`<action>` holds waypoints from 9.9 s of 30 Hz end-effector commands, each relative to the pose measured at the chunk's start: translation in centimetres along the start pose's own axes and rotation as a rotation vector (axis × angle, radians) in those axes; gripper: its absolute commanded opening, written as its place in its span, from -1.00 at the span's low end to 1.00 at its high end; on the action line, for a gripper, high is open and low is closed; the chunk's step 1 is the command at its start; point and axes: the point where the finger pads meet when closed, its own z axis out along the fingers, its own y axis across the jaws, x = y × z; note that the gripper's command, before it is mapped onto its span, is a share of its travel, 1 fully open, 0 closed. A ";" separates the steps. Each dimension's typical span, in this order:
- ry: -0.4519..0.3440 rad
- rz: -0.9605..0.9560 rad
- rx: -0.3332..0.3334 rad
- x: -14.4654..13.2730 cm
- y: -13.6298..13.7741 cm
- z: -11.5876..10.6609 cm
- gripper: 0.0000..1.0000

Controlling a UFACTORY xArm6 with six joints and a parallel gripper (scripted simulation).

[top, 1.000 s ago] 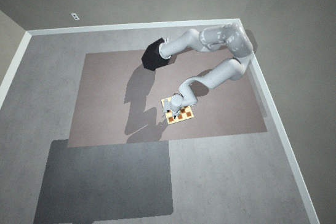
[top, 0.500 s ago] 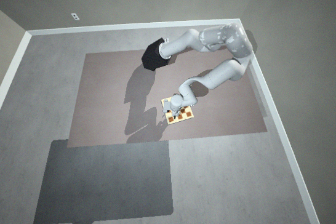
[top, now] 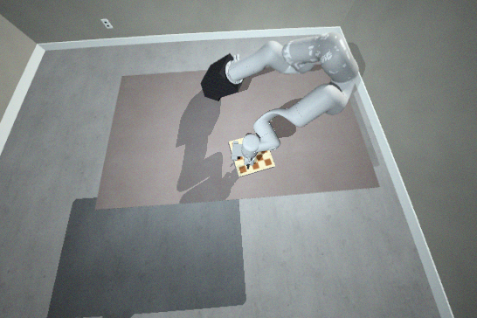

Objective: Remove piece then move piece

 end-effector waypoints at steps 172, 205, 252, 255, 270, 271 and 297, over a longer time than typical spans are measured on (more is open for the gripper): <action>0.000 -0.001 0.003 0.0 -0.2 2.0 -1.00; -0.005 -0.029 0.004 -0.9 3.6 -6.9 -1.00; 0.001 -0.129 0.003 -1.2 19.0 -4.6 -1.00; 0.001 -0.129 0.003 -1.2 19.0 -3.5 -1.00; 0.001 -0.129 0.003 -1.3 19.1 2.3 -1.00; 0.001 -0.129 0.003 -1.3 19.1 2.6 -1.00; 0.001 -0.129 0.003 -1.3 19.1 3.3 -1.00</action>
